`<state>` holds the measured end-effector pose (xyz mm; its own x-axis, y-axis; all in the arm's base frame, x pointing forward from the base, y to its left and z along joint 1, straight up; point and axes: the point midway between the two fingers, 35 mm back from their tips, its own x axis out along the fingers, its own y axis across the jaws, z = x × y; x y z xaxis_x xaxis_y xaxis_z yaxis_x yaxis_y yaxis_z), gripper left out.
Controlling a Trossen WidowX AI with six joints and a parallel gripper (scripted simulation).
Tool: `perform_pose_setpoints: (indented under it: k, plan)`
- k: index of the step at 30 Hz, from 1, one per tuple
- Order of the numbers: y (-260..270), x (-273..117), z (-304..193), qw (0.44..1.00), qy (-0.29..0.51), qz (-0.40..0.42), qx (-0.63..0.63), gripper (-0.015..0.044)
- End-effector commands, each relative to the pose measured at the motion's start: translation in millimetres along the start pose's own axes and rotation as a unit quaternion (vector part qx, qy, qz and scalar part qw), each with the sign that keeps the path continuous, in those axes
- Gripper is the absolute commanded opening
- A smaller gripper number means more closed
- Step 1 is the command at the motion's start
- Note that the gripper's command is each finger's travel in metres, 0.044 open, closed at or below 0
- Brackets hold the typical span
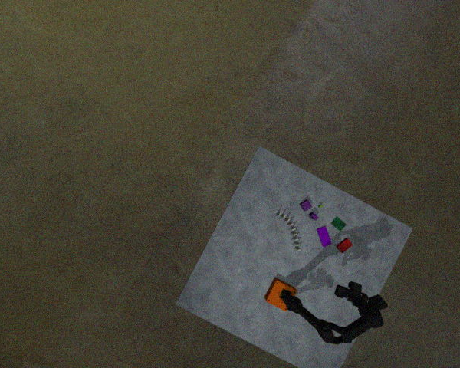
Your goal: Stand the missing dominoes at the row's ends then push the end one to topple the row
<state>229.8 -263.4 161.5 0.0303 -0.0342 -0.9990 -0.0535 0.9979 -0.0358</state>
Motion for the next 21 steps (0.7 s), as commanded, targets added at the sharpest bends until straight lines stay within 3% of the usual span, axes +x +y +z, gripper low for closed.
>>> perform_pose_setpoints:
  k: [1,5,21]
  plan:
    - [-1,1,-3,1.000,0.000,0.002,-0.028,0.0107]
    - [-2,3,-1,1.000,-0.009,0.003,-0.024,0.0107]
    - [-31,44,24,0.975,-0.217,0.024,0.047,0.0107]
